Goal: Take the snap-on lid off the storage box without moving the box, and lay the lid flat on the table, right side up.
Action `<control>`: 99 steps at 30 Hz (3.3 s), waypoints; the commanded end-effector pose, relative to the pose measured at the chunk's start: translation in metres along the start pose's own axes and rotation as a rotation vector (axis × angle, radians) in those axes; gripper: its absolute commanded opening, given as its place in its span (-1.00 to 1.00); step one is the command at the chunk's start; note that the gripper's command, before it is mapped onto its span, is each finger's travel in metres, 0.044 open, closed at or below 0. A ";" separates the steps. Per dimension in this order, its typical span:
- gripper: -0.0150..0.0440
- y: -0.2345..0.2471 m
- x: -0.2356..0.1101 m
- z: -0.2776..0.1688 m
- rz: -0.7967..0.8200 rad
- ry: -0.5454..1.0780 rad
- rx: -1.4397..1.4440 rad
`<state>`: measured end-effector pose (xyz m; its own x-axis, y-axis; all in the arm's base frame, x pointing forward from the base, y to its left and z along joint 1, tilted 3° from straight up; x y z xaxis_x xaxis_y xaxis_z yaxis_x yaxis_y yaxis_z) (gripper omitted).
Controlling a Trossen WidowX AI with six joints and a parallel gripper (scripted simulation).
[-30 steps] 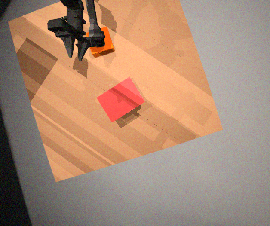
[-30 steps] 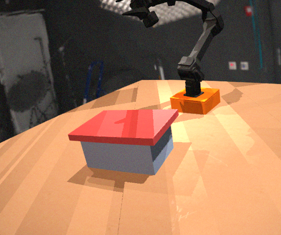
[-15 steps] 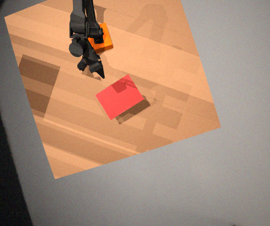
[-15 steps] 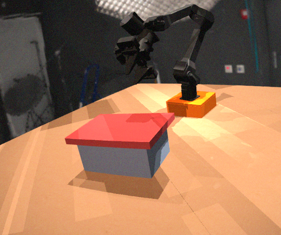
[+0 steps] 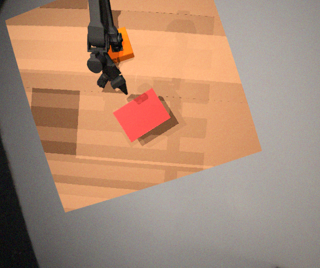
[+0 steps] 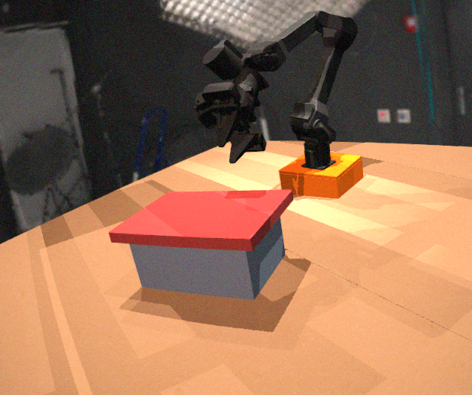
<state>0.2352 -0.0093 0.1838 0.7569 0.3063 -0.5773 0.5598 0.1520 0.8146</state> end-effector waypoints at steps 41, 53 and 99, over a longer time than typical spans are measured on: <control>0.31 -0.018 0.069 0.000 -0.013 0.006 0.006; 0.26 -0.020 0.082 -0.001 -0.011 0.006 0.007; -0.49 -0.017 0.078 -0.002 -0.012 0.008 0.004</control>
<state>0.2849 0.0138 0.1229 0.7460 0.3112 -0.5888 0.5730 0.1506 0.8056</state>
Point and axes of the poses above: the point midway between the two fingers, 35 mm back from their tips, its own x axis out along the fingers, its own y axis across the jaws, z = x × y, the point moved 6 cm from there along -x, back along the fingers, and after that the axes turned 3 degrees about x, right-handed, at the moved point
